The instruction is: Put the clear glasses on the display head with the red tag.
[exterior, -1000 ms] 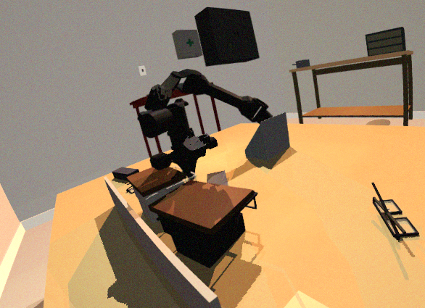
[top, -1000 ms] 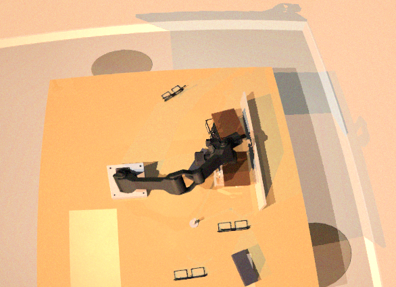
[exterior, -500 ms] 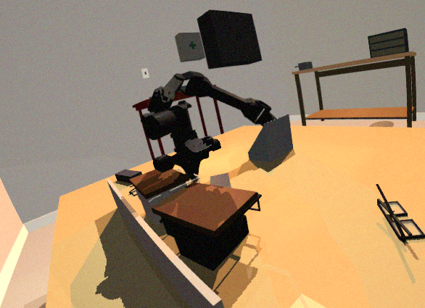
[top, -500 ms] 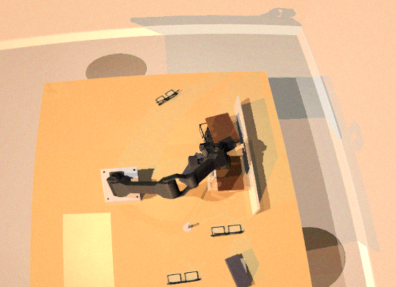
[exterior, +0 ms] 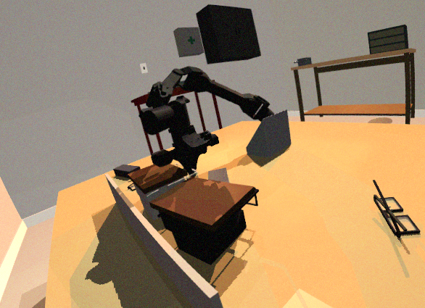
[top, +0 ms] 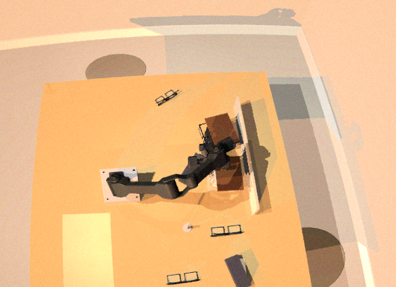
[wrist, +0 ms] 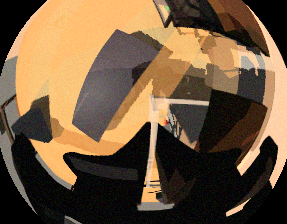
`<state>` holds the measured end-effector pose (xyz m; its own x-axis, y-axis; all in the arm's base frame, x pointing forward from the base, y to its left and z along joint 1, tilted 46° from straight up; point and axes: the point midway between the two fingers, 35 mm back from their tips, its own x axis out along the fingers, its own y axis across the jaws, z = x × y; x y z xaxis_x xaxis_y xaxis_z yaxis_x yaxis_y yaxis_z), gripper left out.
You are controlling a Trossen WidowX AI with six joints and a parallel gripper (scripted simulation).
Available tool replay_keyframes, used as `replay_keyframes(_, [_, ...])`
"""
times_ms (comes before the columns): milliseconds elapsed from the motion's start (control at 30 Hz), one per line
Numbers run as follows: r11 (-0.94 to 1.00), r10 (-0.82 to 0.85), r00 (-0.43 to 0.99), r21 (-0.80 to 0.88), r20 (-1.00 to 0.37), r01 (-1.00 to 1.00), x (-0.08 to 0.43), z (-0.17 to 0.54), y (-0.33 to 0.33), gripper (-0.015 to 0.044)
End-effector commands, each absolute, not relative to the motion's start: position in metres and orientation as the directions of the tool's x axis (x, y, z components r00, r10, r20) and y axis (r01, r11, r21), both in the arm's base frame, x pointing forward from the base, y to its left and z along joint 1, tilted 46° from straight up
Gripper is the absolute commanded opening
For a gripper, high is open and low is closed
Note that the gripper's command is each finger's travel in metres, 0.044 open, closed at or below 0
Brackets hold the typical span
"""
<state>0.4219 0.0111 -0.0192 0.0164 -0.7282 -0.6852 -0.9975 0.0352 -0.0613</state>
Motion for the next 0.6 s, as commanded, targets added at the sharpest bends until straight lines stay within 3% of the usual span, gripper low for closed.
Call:
replay_keyframes(0, [0.035,-0.729,0.017,-0.062,-0.684,-0.997,0.4220,-0.0201,0.0099,0.0000])
replay_keyframes(433, [0.034,-0.731,0.018,-0.063,-0.682,-0.997,0.4226,-0.0224,0.0067,0.0000])
replay_keyframes(567, [0.037,-0.728,0.018,-0.065,-0.686,-0.997,0.4224,-0.0216,0.0083,0.0105])
